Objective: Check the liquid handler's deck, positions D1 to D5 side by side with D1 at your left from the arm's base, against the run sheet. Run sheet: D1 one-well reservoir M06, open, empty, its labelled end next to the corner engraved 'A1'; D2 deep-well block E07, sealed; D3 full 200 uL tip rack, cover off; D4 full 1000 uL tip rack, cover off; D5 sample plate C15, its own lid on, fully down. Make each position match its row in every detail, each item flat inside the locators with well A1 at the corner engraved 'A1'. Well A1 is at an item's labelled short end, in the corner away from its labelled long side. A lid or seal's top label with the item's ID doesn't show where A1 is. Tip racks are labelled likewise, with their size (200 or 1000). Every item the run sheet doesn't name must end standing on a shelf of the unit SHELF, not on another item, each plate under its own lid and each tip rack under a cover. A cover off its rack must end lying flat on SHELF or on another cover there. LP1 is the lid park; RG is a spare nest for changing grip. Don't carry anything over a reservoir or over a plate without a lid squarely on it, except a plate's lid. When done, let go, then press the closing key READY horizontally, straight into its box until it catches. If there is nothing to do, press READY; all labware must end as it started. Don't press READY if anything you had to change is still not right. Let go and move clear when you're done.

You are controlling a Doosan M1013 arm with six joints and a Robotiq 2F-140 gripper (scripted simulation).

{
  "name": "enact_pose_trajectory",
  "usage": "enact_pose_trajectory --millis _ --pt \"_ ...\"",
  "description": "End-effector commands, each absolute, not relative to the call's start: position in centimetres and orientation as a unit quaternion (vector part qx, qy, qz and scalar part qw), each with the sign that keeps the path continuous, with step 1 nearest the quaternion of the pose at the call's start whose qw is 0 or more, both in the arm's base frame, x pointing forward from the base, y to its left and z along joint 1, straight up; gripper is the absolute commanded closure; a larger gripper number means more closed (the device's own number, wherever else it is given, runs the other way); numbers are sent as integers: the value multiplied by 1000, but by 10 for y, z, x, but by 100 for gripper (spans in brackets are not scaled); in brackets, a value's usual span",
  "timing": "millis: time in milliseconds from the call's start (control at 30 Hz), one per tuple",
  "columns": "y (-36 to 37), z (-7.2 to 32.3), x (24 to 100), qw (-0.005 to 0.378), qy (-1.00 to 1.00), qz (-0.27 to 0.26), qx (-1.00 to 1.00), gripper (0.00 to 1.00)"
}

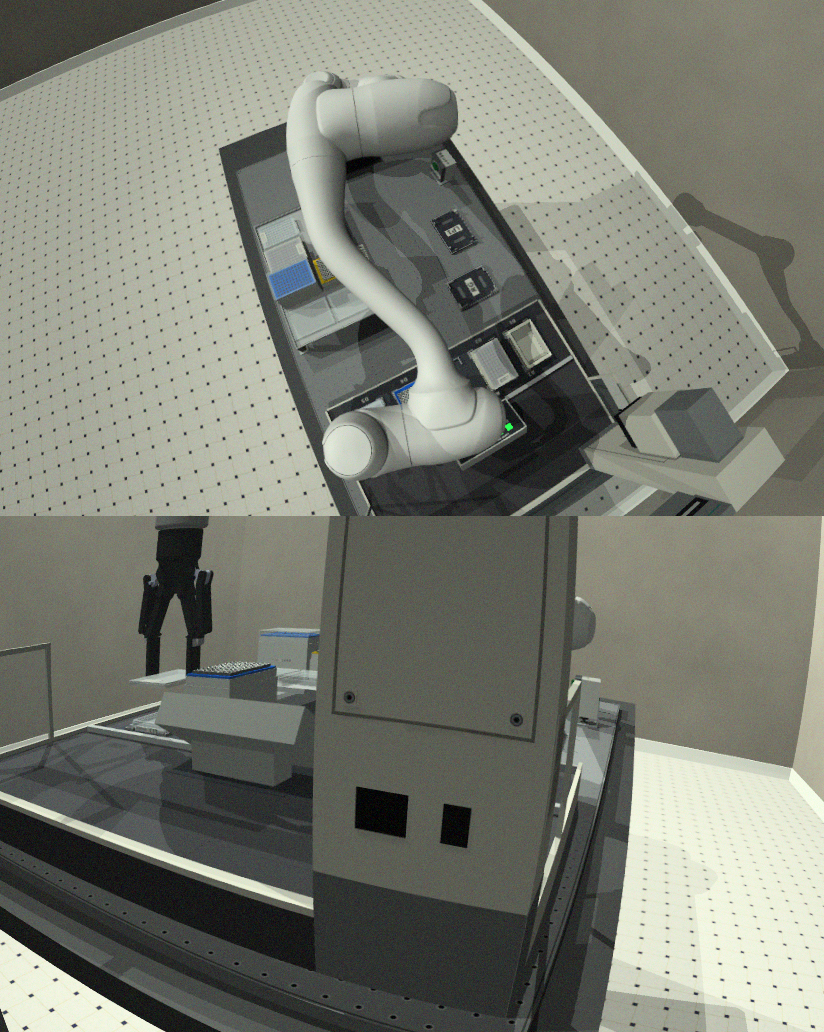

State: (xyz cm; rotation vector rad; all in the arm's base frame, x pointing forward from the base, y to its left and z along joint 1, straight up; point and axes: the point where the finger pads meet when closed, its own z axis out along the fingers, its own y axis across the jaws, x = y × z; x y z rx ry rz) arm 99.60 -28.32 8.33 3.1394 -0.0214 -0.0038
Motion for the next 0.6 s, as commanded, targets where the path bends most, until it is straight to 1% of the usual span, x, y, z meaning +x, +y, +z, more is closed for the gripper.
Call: enact_pose_trajectory --millis 0,567 --pt "-283 83 996 1 -7 0 1000 90" --pt "-283 58 996 1 -7 0 1000 90"
